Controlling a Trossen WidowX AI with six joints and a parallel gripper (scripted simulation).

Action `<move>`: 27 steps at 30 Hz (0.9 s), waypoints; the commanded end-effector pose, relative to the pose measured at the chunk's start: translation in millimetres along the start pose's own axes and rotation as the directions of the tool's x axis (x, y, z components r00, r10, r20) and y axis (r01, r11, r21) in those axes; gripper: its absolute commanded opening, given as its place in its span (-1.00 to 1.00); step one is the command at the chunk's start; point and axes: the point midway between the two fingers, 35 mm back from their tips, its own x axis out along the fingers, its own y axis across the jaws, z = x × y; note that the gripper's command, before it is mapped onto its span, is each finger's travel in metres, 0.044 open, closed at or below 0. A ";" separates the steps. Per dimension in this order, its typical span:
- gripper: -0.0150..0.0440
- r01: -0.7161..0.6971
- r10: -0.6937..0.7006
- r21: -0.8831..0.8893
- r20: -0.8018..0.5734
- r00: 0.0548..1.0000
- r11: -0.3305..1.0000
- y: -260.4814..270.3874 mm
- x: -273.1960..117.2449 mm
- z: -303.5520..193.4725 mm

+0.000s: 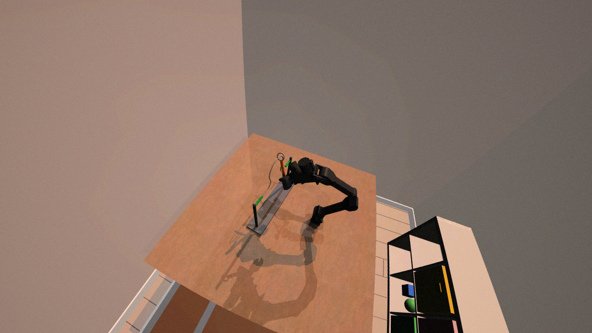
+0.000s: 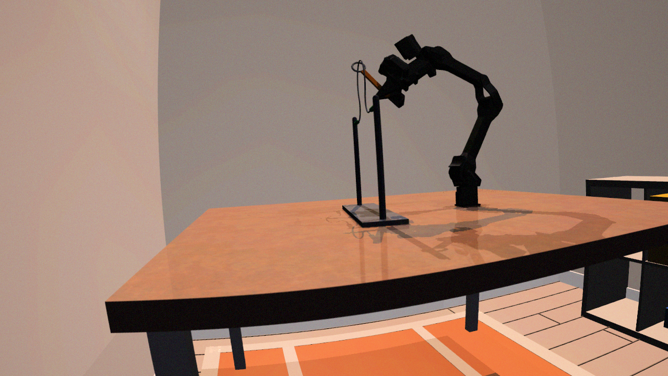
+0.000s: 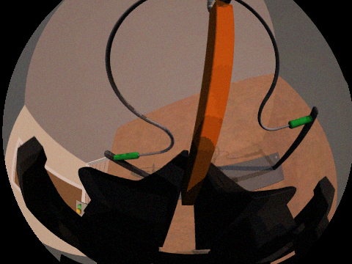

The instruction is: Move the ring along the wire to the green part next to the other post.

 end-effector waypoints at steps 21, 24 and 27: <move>-1.00 0.190 -0.179 -0.267 0.064 0.982 0.945 -11.1 2.0 2.4; -1.00 0.213 -0.200 -0.299 0.076 0.977 0.930 -12.6 1.9 2.8; -1.00 0.237 -0.220 -0.331 0.088 0.972 0.914 -14.0 1.8 3.2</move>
